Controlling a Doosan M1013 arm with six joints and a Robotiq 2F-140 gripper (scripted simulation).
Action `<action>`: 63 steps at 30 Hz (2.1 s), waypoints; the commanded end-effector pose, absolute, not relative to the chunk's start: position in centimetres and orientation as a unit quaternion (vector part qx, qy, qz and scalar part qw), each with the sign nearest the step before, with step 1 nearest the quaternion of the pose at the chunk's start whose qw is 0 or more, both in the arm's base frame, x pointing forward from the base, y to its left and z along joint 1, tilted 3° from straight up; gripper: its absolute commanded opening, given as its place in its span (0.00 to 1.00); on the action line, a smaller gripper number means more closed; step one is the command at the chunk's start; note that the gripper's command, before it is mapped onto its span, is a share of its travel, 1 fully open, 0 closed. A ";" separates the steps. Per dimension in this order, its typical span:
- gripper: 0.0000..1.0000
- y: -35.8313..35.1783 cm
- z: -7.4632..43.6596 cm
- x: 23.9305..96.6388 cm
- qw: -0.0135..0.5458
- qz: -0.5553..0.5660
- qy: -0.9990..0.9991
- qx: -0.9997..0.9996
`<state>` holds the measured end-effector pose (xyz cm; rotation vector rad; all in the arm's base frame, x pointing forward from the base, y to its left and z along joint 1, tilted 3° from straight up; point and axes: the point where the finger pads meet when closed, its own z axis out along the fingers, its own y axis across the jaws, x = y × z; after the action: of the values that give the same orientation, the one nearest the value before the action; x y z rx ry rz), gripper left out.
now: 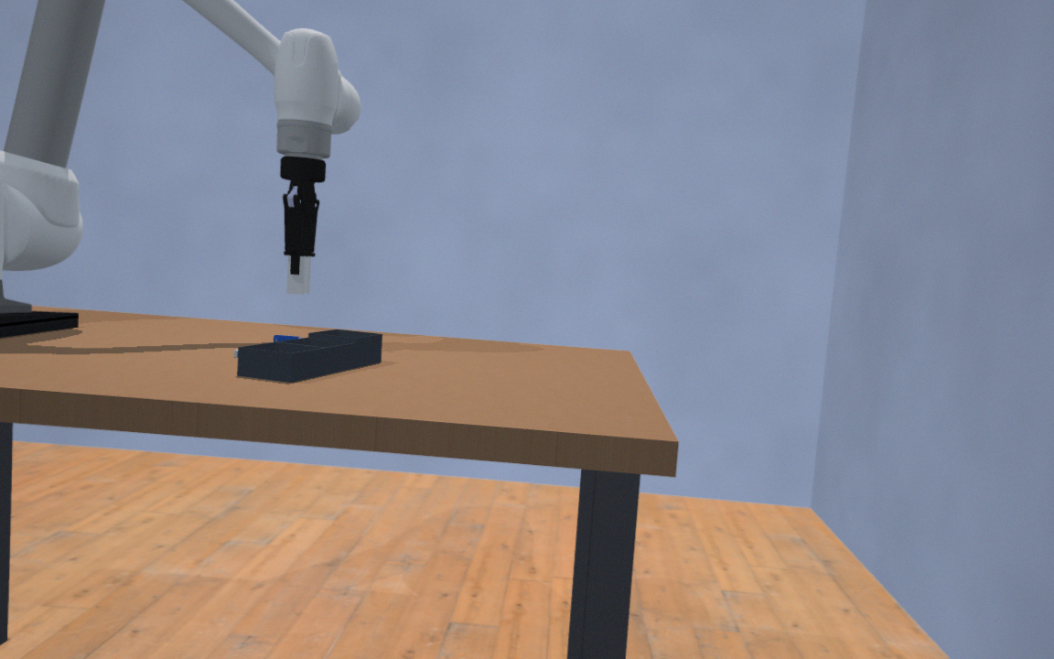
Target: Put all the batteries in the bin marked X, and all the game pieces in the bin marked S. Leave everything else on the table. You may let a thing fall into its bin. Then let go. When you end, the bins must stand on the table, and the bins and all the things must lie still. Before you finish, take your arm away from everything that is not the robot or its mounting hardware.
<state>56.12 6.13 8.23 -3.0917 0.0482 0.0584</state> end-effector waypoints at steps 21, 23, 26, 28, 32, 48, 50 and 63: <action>0.17 9.1 6.7 53.8 0.024 0.019 0.016 -0.999; 0.17 9.1 6.7 53.8 0.024 0.019 0.016 -0.999; 0.17 9.1 6.7 53.8 0.024 0.019 0.016 -0.999; 0.17 9.1 6.7 53.8 0.024 0.019 0.016 -0.999; 0.17 9.1 6.7 53.8 0.024 0.019 0.016 -0.999; 0.17 9.3 2.7 53.7 0.024 0.019 0.016 -0.999; 0.17 9.3 1.9 53.7 0.024 0.019 0.016 -0.999; 0.17 9.4 -0.3 53.6 0.024 0.019 0.016 -0.999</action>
<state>53.61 9.42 -0.19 -3.0923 0.0490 0.0574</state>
